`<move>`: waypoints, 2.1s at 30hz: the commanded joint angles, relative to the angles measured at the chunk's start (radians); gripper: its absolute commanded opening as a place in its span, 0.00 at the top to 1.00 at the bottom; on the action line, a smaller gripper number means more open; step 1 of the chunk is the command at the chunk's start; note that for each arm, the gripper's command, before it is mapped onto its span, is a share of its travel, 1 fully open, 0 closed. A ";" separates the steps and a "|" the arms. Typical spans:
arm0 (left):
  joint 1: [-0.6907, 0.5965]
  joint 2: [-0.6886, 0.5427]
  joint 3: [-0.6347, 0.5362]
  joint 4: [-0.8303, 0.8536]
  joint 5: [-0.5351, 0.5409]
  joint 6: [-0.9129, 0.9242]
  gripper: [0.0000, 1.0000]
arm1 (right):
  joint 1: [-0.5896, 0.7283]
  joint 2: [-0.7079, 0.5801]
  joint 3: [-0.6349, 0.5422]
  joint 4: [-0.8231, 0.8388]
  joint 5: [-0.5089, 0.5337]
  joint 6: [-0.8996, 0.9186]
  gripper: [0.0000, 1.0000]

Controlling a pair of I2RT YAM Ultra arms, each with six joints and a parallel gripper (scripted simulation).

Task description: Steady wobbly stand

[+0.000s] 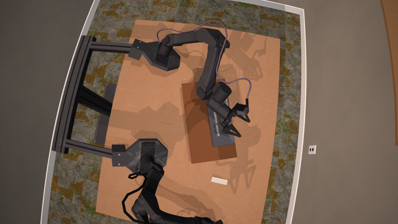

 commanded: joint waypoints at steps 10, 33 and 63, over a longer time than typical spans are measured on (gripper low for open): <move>-0.027 -0.021 0.013 0.013 0.018 0.004 0.00 | 0.003 -0.022 0.017 0.008 0.006 -0.006 0.00; -0.027 -0.021 0.011 0.014 0.018 0.004 0.57 | 0.003 -0.022 0.016 0.008 0.006 -0.005 0.00; 0.224 -0.661 -0.227 -0.995 -0.121 0.644 0.57 | 0.214 -0.067 -0.068 0.102 -0.230 -0.867 0.00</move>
